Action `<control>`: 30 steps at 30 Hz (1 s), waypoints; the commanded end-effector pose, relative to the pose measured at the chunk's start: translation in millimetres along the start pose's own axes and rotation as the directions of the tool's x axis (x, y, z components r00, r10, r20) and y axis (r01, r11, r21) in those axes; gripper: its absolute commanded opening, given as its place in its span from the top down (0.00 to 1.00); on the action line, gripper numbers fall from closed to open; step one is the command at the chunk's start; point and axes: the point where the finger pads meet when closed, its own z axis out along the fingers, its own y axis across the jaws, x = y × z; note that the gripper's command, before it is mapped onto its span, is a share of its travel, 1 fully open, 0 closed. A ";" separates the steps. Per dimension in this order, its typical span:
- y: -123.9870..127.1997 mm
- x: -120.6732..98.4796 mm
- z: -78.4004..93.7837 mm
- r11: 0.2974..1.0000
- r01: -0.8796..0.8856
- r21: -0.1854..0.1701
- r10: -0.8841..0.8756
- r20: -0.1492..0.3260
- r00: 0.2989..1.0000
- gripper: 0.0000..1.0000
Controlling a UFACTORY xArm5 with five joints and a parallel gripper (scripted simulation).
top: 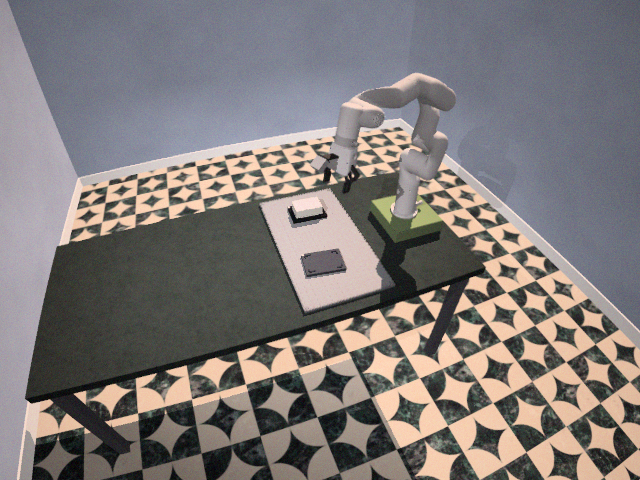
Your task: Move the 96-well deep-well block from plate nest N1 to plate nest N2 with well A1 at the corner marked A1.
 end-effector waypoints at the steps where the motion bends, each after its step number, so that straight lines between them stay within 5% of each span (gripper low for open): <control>1: 12.5 -7.6 9.1 0.998 -0.056 -0.004 0.056 0.038 0.998 0.00; 4: 22.4 -15.6 17.4 0.991 -0.134 -0.009 0.135 0.099 0.986 0.00; 12: 38.1 -29.3 31.7 0.989 -0.146 -0.015 0.147 0.108 0.983 0.00; 21: 71.1 -49.7 55.2 0.908 -0.413 -0.068 0.418 0.190 0.888 0.00; 30: 96.3 -65.4 73.5 0.888 -0.453 -0.079 0.459 0.201 0.865 0.00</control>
